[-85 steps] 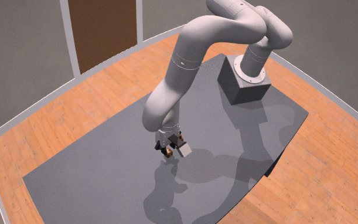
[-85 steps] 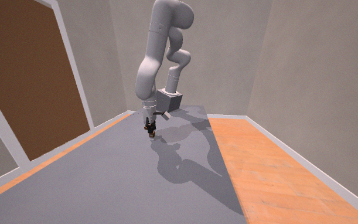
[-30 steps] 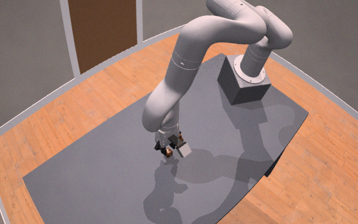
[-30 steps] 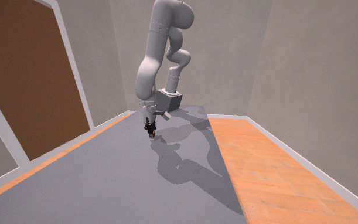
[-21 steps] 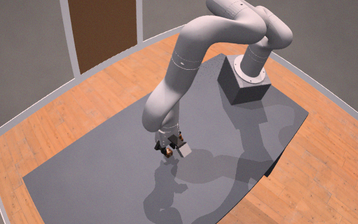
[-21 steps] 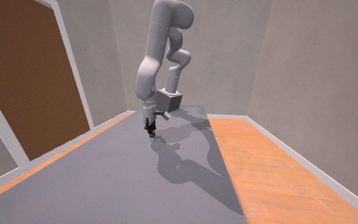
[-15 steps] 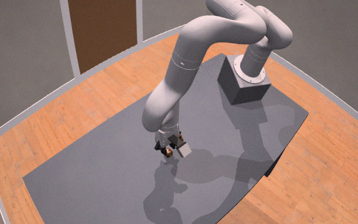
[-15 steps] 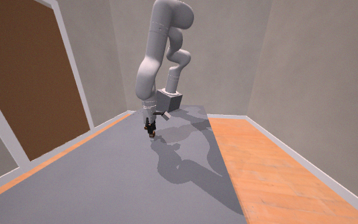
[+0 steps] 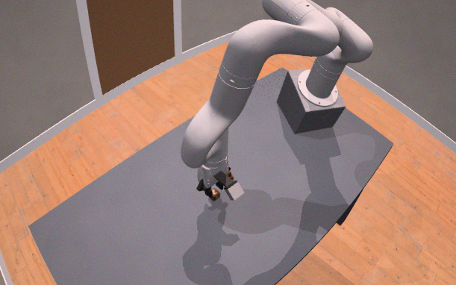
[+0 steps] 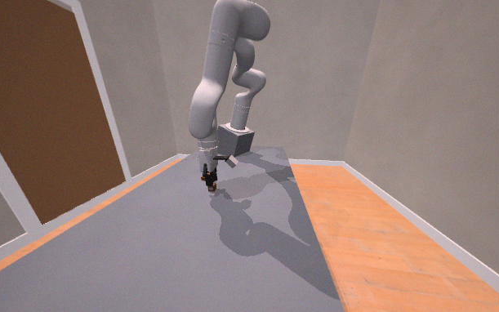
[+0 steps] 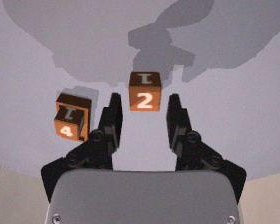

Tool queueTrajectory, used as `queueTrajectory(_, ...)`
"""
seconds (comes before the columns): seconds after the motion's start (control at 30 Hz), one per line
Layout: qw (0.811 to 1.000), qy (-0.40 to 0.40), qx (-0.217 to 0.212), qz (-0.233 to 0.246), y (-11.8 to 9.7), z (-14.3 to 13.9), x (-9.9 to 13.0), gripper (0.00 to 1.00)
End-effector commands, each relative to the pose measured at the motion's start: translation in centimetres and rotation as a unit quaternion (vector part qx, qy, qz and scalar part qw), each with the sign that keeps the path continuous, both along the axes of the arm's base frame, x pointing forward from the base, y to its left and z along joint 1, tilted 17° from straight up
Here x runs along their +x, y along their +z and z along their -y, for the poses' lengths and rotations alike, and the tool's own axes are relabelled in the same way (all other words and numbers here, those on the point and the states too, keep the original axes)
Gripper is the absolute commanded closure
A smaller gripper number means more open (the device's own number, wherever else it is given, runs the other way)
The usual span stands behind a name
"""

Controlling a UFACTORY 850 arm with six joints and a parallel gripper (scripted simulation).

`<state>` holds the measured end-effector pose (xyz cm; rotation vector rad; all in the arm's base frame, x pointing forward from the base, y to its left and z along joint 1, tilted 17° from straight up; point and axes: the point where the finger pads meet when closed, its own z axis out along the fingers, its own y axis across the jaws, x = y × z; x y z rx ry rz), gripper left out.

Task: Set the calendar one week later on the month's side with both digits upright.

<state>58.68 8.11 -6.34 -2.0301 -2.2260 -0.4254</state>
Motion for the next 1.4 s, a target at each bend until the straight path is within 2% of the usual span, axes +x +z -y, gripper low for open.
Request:
queueTrajectory(0.0,1.000,0.000,0.000,0.001,0.1,0.0,0.1,0.53)
queueTrajectory(0.33,1.000,0.000,0.000,0.001,-0.2,-0.1,0.1,0.53)
queueTrajectory(0.97,1.000,0.000,0.000,0.001,-3.0,-0.9,0.5,0.53)
queueTrajectory(1.37,1.000,0.000,0.000,0.001,-3.2,-0.9,0.5,0.53)
